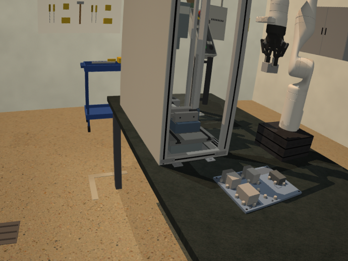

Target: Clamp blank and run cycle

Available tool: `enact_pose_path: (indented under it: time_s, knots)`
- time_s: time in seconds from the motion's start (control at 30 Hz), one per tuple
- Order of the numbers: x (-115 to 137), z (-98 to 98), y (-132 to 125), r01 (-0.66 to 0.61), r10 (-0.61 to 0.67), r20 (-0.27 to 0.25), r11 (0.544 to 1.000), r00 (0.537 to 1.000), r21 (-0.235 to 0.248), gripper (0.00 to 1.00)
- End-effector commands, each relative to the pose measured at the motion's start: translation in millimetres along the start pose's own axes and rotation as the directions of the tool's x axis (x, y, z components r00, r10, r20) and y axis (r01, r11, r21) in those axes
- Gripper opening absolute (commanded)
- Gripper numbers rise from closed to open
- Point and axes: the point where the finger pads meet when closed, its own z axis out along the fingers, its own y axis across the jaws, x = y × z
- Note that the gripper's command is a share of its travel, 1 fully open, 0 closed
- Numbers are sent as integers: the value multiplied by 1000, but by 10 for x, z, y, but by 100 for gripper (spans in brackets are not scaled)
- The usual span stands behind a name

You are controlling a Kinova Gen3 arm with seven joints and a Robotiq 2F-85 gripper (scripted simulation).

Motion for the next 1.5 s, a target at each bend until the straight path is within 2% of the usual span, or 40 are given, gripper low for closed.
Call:
enact_pose_path:
  time_s: [0.0,0.17,0.57,0.73,1.13,1.3,1.47]
  knots:
    - [3,-4,1,0,0,-1,1000,1000,0,10]
    - [3,-232,444,0,0,-1,1000,1000,0,10]
    - [3,-232,444,0,0,-1,1000,1000,0,10]
    - [3,-460,888,0,0,-1,1000,1000,0,10]
    - [3,-460,888,0,0,-1,1000,1000,0,10]
    - [4,-688,1331,0,0,-1,1000,1000,0,10]
    - [4,-688,1331,0,0,-1,1000,1000,0,10]
